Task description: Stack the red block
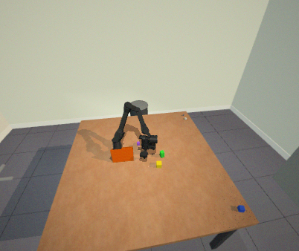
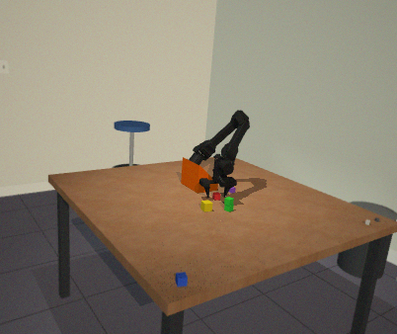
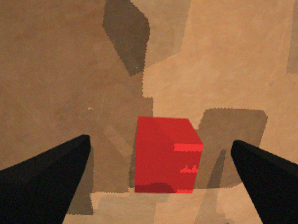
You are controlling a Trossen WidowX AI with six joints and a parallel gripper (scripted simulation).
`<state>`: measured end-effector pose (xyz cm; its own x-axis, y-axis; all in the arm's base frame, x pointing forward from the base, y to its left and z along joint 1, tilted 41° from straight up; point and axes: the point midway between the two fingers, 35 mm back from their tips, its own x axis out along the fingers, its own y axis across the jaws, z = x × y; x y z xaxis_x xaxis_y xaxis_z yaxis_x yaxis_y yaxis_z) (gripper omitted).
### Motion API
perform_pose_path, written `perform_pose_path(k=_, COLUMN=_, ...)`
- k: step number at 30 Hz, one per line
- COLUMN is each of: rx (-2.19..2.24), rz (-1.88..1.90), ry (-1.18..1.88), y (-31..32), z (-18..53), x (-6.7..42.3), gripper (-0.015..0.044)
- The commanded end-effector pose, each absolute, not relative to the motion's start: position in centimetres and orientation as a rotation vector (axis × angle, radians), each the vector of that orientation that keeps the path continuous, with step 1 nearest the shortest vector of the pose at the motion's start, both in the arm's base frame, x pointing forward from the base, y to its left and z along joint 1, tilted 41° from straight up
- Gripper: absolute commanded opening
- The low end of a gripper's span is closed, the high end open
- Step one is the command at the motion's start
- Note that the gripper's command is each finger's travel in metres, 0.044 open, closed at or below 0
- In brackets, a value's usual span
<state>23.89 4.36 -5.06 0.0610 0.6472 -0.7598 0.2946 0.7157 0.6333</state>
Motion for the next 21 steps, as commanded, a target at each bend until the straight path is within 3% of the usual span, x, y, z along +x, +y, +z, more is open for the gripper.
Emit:
perform_pose_path(k=1, rx=0.808, rz=0.315, ry=1.533, y=4.41, z=-5.02, x=23.82, gripper=0.0440)
perform_pose_path(k=13, rx=0.808, rz=0.315, ry=1.533, y=4.41, z=-5.02, x=23.82, gripper=0.0125)
perform_pose_path(k=21, rx=0.808, rz=0.315, ry=1.533, y=4.35, z=-4.97, x=23.83, gripper=0.0052)
